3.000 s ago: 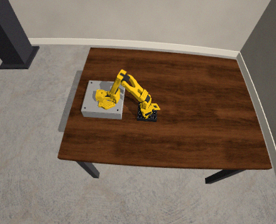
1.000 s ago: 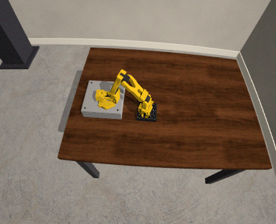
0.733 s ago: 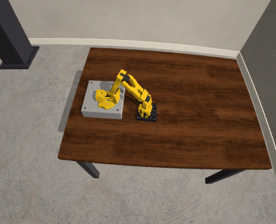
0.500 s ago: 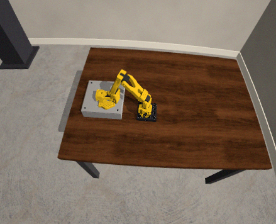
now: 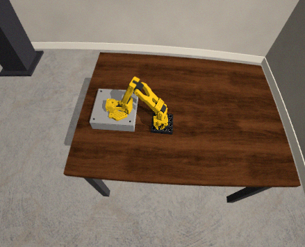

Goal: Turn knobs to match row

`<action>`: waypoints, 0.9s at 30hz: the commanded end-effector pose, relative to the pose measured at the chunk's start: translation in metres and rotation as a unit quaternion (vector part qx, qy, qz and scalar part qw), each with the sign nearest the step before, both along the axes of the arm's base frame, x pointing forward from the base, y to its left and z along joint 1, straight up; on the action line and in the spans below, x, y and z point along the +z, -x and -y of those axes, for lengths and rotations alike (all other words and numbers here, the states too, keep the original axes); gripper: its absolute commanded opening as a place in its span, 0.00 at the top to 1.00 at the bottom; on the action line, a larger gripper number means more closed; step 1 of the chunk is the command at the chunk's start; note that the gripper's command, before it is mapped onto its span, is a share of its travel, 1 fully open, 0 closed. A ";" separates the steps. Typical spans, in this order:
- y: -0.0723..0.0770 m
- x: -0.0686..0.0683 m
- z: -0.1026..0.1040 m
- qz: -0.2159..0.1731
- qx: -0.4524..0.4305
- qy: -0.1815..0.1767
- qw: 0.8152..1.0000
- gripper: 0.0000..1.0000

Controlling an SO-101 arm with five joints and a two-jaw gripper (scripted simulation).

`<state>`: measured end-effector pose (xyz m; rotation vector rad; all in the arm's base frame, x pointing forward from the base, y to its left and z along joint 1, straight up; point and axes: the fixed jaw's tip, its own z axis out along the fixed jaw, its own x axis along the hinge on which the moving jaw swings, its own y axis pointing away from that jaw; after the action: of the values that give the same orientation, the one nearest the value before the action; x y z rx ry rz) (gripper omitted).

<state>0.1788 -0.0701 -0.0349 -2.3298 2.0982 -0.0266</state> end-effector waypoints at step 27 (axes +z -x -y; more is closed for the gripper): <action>0.002 -0.003 0.000 -0.010 0.227 -0.002 0.974 0.99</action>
<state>0.1805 -0.0720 -0.0349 -2.7077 1.5848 -0.0296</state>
